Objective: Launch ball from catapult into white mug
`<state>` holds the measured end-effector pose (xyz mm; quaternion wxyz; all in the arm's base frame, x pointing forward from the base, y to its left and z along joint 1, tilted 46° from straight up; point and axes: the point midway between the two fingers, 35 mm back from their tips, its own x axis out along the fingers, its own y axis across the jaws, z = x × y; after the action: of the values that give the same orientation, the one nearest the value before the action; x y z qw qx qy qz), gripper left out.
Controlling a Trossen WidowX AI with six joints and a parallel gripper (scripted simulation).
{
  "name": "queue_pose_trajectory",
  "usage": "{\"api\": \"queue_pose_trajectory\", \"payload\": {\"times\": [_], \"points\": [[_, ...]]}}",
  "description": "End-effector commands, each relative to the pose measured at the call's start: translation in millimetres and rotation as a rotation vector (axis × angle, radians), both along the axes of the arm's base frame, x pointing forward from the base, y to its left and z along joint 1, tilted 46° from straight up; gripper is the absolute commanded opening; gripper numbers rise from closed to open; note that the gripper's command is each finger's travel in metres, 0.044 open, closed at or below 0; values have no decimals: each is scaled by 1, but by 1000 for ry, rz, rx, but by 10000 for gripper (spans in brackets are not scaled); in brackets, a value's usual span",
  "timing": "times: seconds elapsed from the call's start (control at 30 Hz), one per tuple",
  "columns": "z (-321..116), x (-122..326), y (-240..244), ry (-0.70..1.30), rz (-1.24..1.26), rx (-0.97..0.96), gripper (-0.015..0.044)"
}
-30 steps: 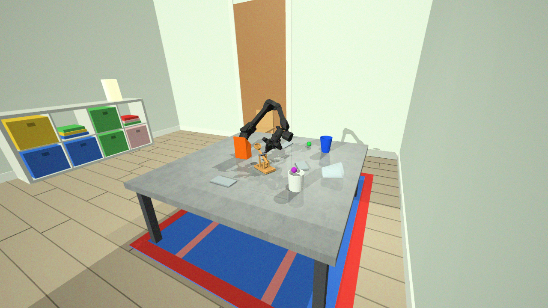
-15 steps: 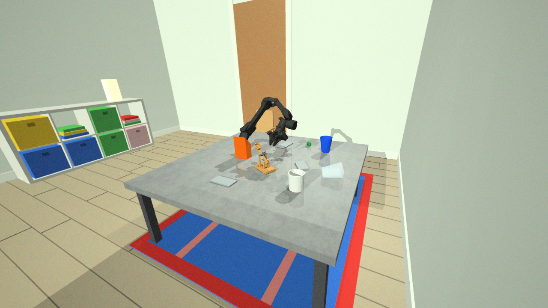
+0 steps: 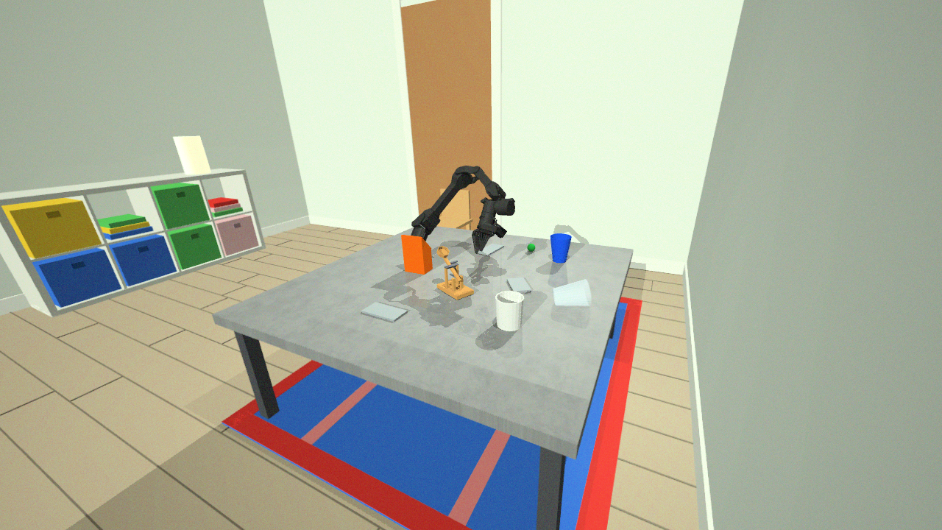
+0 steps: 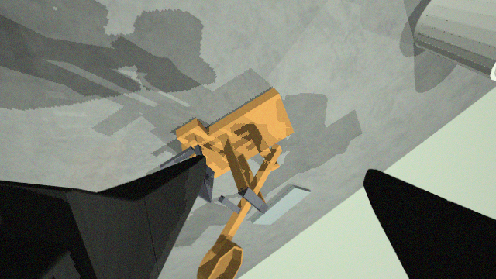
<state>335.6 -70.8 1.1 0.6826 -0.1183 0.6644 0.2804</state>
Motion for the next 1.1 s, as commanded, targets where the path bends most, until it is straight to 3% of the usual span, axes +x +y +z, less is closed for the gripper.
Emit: {"api": "queue_pose_trajectory", "payload": {"times": [0.0, 1.07], "points": [[-7, 14, -13, -13, -114, 22, 440], [-49, 96, -178, -155, -1076, 260, 440]]}}
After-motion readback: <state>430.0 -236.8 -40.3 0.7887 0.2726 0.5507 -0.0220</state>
